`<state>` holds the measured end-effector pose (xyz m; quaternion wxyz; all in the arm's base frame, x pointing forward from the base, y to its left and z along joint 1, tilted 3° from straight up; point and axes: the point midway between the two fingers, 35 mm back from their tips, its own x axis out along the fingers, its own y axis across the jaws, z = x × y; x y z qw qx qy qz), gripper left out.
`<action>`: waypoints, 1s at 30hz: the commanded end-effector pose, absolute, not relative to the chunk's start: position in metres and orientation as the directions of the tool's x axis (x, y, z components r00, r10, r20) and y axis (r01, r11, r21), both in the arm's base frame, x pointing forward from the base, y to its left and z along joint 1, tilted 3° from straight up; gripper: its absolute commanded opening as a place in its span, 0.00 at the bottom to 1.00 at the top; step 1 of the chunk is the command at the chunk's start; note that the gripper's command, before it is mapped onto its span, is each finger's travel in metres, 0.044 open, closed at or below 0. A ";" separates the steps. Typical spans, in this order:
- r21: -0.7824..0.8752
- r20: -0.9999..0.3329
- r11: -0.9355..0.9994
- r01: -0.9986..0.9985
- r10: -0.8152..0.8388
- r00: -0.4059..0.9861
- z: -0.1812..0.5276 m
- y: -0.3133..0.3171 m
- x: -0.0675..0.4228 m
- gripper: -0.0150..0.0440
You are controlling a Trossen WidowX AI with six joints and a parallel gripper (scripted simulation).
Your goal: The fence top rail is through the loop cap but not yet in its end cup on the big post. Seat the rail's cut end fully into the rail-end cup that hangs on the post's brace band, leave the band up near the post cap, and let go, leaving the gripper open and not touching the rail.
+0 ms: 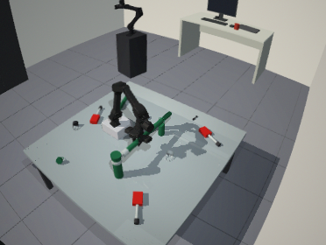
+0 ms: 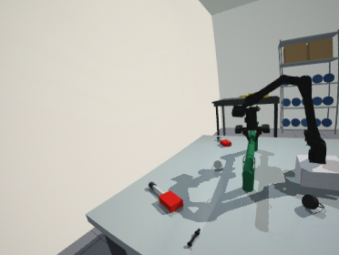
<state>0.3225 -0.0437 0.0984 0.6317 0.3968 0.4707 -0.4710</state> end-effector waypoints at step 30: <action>0.058 -0.969 0.241 0.969 -0.220 0.113 0.113 -0.032 0.320 0.92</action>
